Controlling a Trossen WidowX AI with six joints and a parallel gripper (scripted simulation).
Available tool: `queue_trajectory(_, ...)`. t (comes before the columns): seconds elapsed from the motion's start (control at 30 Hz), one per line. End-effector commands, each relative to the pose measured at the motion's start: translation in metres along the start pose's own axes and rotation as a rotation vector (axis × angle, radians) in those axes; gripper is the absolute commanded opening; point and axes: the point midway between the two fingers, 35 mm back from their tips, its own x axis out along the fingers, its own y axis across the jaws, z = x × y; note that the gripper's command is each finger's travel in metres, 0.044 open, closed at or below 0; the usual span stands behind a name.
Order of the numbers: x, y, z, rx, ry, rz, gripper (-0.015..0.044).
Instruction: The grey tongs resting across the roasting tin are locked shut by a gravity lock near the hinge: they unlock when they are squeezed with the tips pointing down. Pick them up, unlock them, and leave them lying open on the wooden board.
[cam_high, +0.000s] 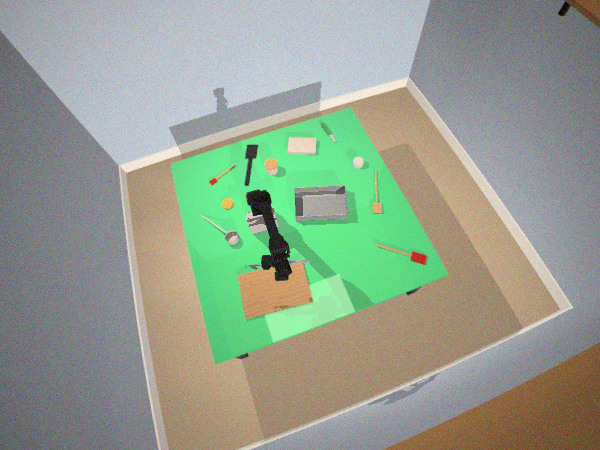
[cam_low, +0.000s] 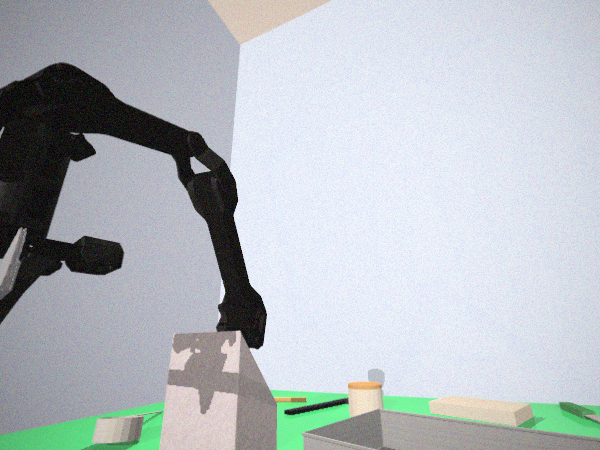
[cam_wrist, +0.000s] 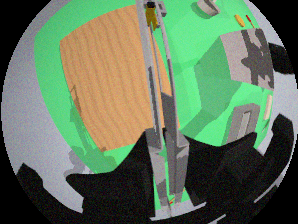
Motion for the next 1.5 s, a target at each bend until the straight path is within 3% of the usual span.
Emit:
queue_trajectory(0.0,0.0,0.014,0.03,-0.081,-0.005,0.012,-0.015)
queue_trajectory(0.17,0.006,0.023,0.06,-0.163,-0.009,0.0,-0.015)
queue_trajectory(0.6,0.008,0.022,0.06,-0.165,-0.045,-0.002,-0.015)
queue_trajectory(1.23,0.015,0.014,0.038,-0.151,-0.718,0.113,-0.015)
queue_trajectory(1.47,0.012,0.013,0.031,-0.152,-0.854,0.172,-0.015)
